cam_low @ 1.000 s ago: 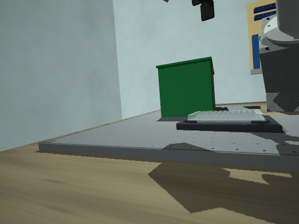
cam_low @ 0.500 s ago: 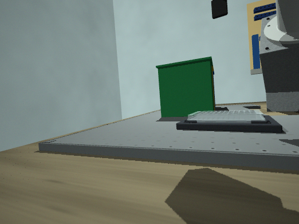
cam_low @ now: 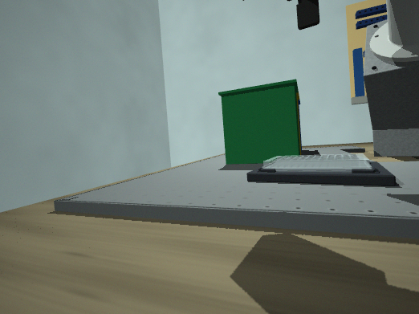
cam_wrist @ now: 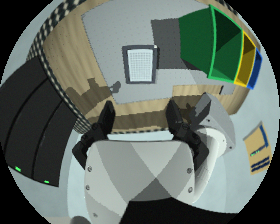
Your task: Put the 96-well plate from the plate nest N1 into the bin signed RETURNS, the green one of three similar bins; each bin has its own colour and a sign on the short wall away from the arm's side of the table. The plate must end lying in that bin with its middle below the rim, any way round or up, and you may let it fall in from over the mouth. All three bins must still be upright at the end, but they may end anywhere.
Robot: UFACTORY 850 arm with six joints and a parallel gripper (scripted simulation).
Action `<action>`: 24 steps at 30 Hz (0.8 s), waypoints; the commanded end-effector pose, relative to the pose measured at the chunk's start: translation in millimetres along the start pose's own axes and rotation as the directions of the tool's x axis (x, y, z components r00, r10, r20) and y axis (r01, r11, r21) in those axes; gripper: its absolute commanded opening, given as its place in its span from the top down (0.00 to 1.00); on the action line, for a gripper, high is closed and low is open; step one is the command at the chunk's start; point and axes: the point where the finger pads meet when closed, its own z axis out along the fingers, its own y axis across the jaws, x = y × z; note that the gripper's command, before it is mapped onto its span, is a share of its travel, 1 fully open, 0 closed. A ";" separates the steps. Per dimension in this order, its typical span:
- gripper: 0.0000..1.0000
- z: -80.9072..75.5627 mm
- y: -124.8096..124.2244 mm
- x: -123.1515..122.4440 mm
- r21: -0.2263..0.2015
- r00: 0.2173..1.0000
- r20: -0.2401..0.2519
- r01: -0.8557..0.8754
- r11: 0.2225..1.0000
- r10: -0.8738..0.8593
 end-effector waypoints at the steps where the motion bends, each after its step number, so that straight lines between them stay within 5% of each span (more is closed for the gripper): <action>1: 0.00 4.4 -0.3 0.7 0.001 1.000 -0.001 0.001 1.000 -0.001; 24: 0.00 37.8 -0.3 0.6 0.001 1.000 -0.001 0.000 1.000 0.000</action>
